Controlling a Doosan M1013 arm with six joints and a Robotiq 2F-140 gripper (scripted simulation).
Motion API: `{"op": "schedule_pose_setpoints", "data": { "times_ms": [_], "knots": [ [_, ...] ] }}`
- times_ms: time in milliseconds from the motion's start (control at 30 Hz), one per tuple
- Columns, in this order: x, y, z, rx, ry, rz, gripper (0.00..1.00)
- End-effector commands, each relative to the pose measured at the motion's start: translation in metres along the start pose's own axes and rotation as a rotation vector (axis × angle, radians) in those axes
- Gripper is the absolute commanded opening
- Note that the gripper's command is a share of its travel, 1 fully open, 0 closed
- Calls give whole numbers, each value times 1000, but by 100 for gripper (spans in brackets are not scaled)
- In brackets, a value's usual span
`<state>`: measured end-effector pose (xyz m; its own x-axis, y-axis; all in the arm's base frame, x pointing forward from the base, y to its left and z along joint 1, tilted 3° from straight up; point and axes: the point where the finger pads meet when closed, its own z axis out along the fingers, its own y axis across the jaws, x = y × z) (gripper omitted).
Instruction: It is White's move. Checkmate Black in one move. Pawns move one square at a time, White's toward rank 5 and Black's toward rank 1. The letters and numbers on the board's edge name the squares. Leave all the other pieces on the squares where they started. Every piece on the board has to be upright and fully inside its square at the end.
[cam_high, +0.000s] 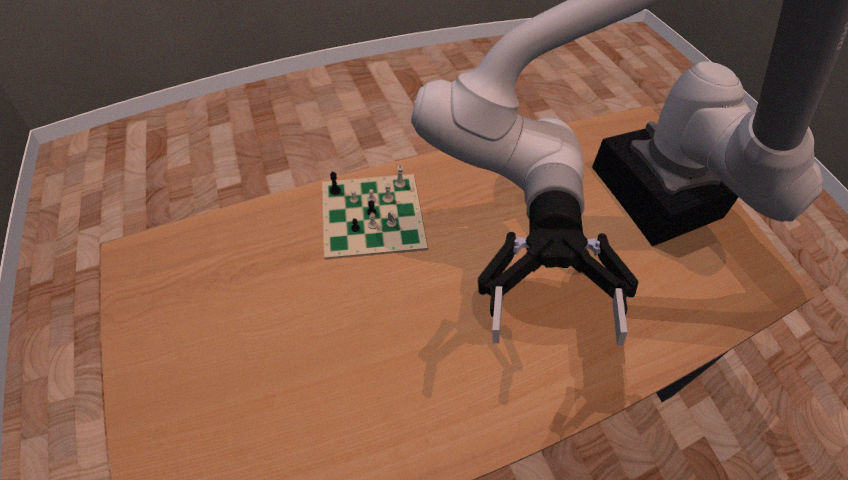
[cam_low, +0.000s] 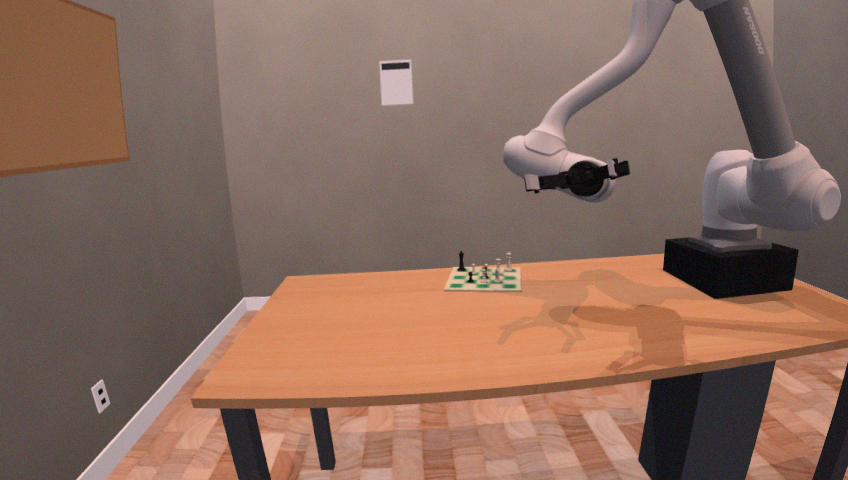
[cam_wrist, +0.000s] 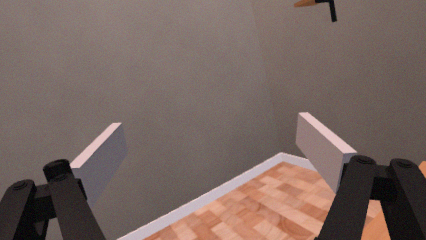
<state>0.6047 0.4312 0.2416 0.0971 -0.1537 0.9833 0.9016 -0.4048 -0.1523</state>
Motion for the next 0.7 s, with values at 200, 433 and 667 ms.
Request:
{"op": "schedule_pose_setpoints", "data": {
  "times_ms": [200, 433, 667],
  "knots": [
    [0, 0, 0, 0, 0, 0, 100],
    [0, 0, 0, 0, 0, 0, 100],
    [-8, 21, -18, -58, -6, -16, 100]
  ]
}}
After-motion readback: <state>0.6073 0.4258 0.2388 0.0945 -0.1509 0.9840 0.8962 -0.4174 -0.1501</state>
